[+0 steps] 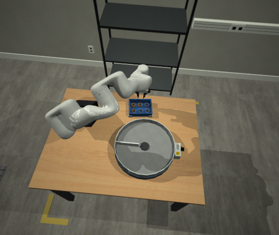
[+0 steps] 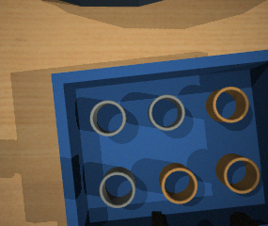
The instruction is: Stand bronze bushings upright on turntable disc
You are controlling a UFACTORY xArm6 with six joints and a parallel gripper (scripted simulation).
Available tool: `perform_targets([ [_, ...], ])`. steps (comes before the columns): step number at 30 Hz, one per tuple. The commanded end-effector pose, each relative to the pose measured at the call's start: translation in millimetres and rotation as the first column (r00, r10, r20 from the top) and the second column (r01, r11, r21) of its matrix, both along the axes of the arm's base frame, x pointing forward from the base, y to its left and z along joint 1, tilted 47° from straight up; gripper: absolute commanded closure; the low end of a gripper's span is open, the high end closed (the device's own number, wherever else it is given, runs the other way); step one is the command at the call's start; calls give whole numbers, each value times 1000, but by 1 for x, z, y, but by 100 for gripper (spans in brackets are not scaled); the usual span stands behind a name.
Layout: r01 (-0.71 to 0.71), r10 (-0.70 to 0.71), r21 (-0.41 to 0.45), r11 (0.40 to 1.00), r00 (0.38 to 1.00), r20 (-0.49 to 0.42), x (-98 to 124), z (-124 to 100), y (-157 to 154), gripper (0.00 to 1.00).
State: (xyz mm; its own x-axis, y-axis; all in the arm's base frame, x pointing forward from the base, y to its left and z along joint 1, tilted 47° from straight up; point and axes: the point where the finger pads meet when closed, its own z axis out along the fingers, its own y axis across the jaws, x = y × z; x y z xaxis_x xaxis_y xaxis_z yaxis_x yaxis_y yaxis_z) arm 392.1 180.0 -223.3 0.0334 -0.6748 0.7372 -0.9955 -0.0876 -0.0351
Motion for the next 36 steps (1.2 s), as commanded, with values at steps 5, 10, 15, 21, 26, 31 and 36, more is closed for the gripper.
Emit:
perform_targets([
  [5,-2,2,4,1000,1000,3,2,1,3,59],
  [10,-2,2,4,1000,1000,3,-1,4,0,59],
  [15,-2,2,4,1000,1000,3,-3,6,-2,59],
  [21,-2,2,4,1000,1000,3,-3,6,-2,59],
  [26,-2,2,4,1000,1000,3,-3,6,-2,59],
  [31,-2,2,4,1000,1000,3,-3,1,-7,59],
  [36,-2,2,4,1000,1000,3,-1,-9,-18,59],
])
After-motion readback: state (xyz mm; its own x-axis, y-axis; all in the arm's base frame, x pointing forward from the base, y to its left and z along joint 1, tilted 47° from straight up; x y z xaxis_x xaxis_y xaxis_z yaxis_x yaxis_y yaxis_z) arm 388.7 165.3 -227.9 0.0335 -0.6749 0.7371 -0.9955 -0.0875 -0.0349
